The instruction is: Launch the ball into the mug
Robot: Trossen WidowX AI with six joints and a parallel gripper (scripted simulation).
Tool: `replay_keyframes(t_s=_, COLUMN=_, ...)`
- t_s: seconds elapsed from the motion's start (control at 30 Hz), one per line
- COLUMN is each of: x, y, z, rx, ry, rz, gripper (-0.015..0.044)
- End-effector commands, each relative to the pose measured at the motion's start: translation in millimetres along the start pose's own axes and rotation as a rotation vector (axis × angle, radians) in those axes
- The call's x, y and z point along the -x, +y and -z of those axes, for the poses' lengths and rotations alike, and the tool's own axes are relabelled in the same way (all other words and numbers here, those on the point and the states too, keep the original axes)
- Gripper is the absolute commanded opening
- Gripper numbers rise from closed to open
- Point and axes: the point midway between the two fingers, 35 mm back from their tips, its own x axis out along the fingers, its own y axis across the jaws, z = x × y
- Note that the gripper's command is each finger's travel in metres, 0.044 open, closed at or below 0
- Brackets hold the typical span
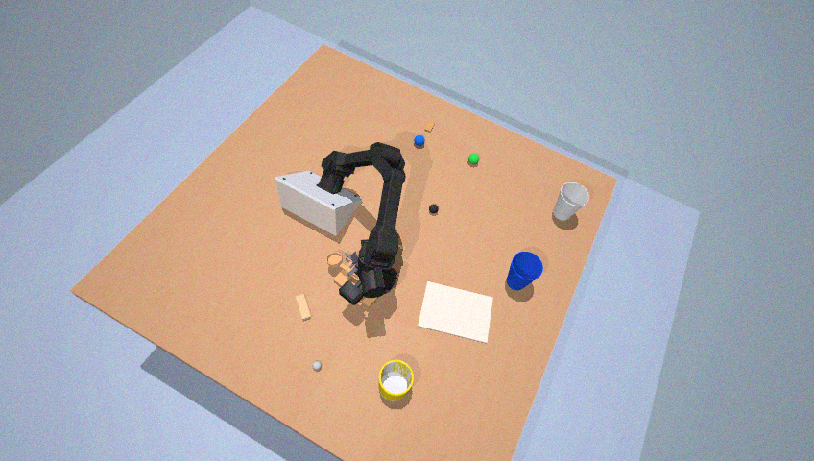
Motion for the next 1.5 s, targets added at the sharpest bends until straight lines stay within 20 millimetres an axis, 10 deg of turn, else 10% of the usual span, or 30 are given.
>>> replay_keyframes(t_s=0.0, x=-4.4, y=0.7, z=-0.3, rx=-0.004, ry=-0.003, rz=-0.004, gripper=0.044)
replay_keyframes(t_s=0.4, x=-1.1, y=0.1, z=0.1, rx=0.0, ry=0.001, rz=0.0, gripper=0.0125)
replay_keyframes(t_s=0.57, x=-1.1, y=0.1, z=0.1, rx=0.0, ry=0.001, rz=0.0, gripper=0.0092)
replay_keyframes(t_s=0.7, x=37.4, y=-0.4, z=-0.3, rx=-0.001, ry=0.001, rz=0.0, gripper=0.0)
replay_keyframes(t_s=1.47, x=46.1, y=-9.1, z=0.7, rx=-0.546, ry=-0.002, rz=-0.002, gripper=0.0)
